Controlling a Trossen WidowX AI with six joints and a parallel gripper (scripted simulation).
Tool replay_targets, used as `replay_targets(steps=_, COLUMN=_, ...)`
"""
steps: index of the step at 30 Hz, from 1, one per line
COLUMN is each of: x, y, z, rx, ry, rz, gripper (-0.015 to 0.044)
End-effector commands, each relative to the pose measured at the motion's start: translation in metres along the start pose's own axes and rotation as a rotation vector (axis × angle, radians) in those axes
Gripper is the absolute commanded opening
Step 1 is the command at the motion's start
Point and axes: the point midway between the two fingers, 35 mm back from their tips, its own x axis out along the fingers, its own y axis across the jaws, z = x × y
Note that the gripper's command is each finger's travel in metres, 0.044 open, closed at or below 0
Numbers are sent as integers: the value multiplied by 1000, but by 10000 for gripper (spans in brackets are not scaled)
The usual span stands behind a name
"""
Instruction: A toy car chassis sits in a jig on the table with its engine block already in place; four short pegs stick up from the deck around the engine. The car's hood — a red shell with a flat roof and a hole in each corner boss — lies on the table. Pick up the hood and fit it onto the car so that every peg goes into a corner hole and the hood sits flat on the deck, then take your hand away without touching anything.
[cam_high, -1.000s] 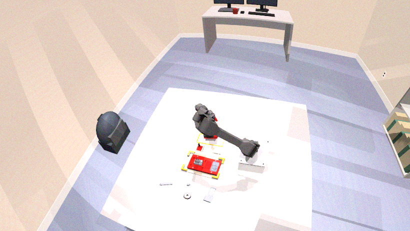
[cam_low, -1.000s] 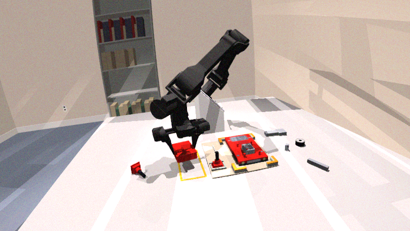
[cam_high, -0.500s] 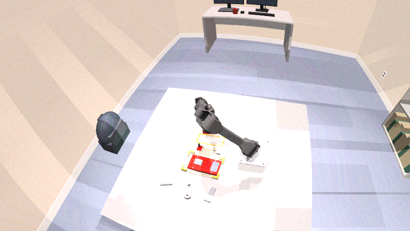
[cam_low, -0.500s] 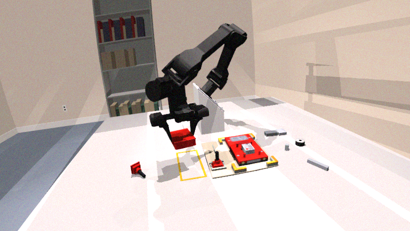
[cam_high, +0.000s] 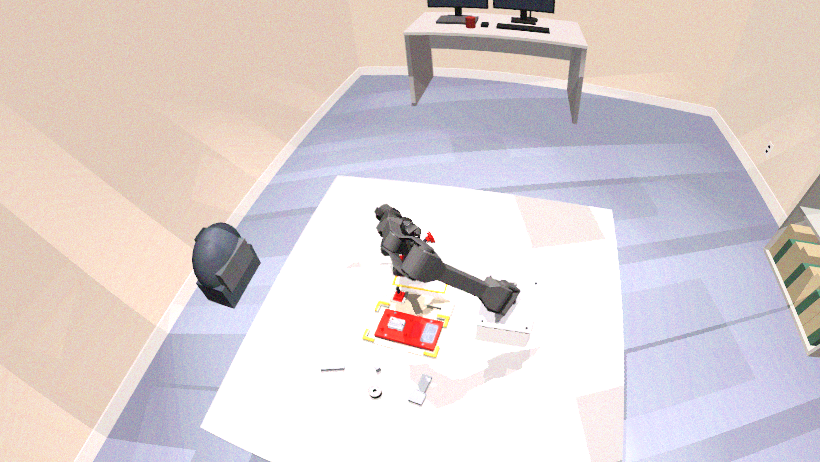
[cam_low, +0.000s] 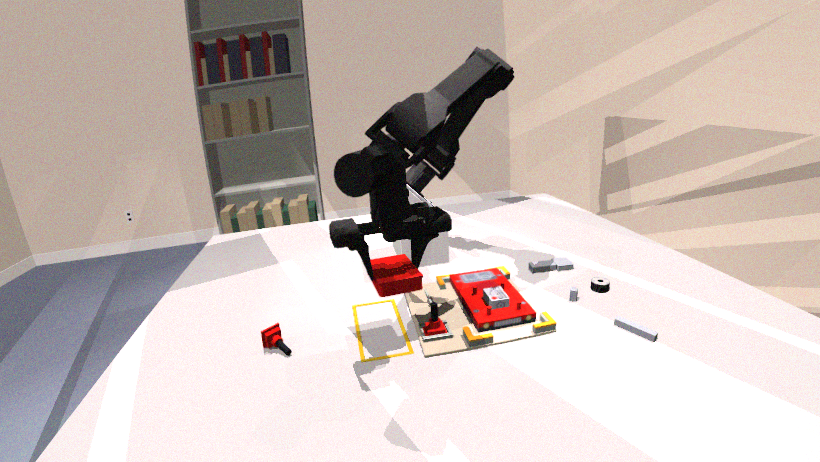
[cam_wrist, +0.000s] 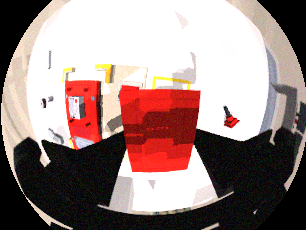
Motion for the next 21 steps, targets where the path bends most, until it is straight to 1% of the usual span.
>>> replay_targets(steps=1, x=-2, y=19, z=6, rx=16, ry=-2, rz=-4, gripper=0)
replay_targets(steps=21, x=-5, y=128, z=28, rx=121, ry=-8, rz=2, gripper=0)
